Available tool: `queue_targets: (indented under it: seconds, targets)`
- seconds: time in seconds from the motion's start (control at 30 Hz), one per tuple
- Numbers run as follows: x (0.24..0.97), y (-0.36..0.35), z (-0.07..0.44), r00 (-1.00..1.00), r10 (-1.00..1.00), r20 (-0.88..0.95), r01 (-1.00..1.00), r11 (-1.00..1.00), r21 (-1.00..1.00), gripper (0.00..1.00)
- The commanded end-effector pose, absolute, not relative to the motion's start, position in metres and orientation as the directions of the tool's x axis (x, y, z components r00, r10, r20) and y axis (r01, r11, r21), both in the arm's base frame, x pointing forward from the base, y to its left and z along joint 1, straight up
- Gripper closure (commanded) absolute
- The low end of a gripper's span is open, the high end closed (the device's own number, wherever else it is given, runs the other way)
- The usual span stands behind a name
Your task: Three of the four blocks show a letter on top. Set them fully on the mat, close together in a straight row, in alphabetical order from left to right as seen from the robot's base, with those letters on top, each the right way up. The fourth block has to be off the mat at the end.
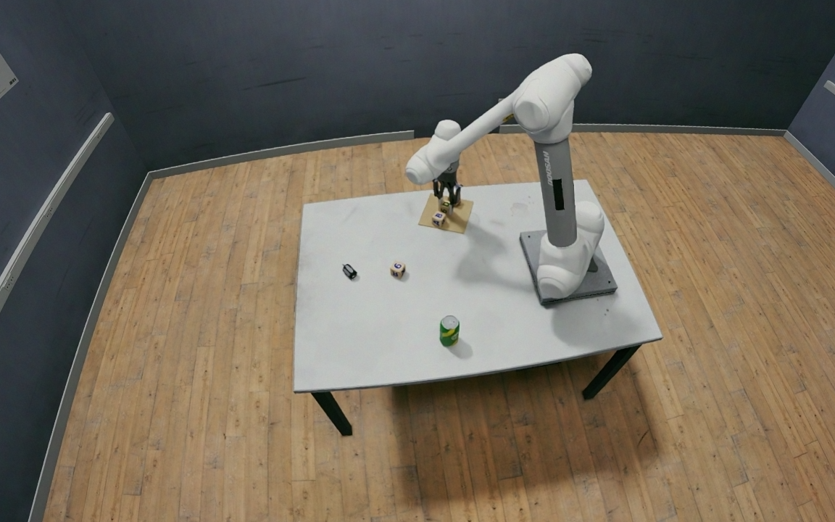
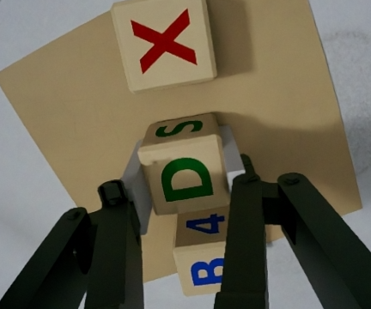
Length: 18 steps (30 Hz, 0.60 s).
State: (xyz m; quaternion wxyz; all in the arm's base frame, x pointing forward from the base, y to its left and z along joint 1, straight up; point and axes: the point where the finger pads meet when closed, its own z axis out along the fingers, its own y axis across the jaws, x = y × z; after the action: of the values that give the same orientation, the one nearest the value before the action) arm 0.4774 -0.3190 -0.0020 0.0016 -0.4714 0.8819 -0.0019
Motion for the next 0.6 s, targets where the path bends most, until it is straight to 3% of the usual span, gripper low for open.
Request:
queue_targets:
  seconds: [0.0,0.57]
  targets:
    - [0.4735,-0.3173,-0.0059,-0.555,-0.832,-0.001,-0.832,0.555,-0.002,0.67]
    - [0.4717,-0.3159,-0.0042,-0.554,-0.832,0.000,-0.832,0.554,-0.005,0.67]
